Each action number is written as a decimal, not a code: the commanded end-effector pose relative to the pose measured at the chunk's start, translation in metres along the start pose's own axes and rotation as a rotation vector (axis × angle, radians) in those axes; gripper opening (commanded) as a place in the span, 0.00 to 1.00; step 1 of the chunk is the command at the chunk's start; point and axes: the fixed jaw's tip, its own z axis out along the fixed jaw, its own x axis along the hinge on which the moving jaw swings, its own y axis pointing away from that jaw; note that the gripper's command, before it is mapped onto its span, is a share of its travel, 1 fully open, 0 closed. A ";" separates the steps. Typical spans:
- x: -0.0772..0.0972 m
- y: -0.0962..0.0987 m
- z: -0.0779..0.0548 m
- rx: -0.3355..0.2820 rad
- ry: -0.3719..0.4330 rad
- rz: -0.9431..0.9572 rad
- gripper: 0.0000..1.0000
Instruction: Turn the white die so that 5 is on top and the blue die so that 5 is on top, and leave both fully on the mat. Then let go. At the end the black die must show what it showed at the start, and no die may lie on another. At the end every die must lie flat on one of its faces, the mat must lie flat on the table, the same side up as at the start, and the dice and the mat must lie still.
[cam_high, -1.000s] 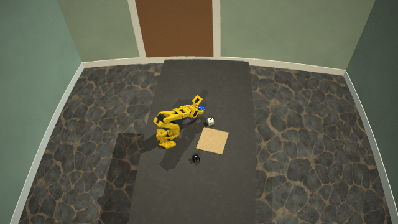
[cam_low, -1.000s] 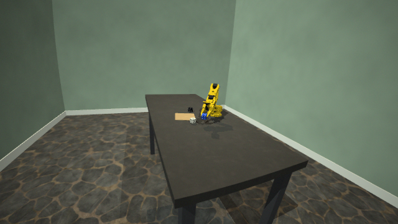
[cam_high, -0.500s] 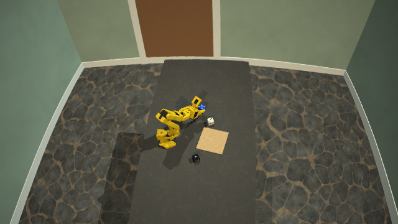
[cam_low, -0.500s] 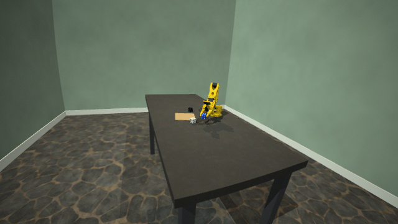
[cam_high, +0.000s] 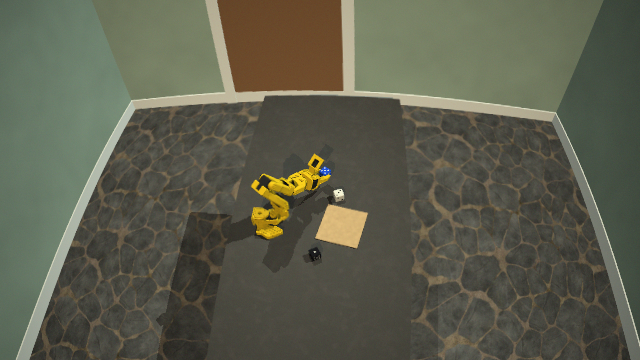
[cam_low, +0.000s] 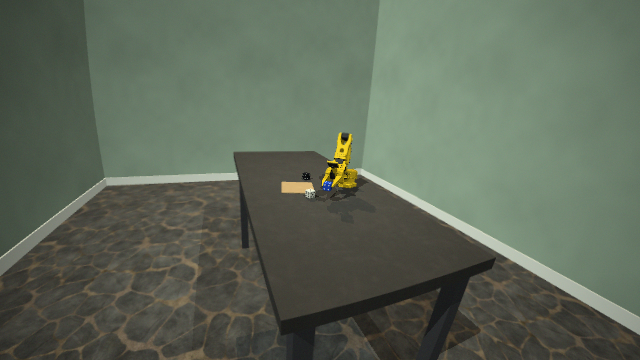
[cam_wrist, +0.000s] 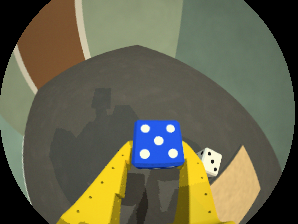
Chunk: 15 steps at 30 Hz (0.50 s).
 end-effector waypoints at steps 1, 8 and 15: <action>-0.005 -0.002 0.000 0.007 -0.025 -0.002 0.00; -0.005 -0.002 0.000 0.007 -0.025 -0.002 0.00; 0.001 -0.006 -0.002 0.023 -0.013 -0.009 0.00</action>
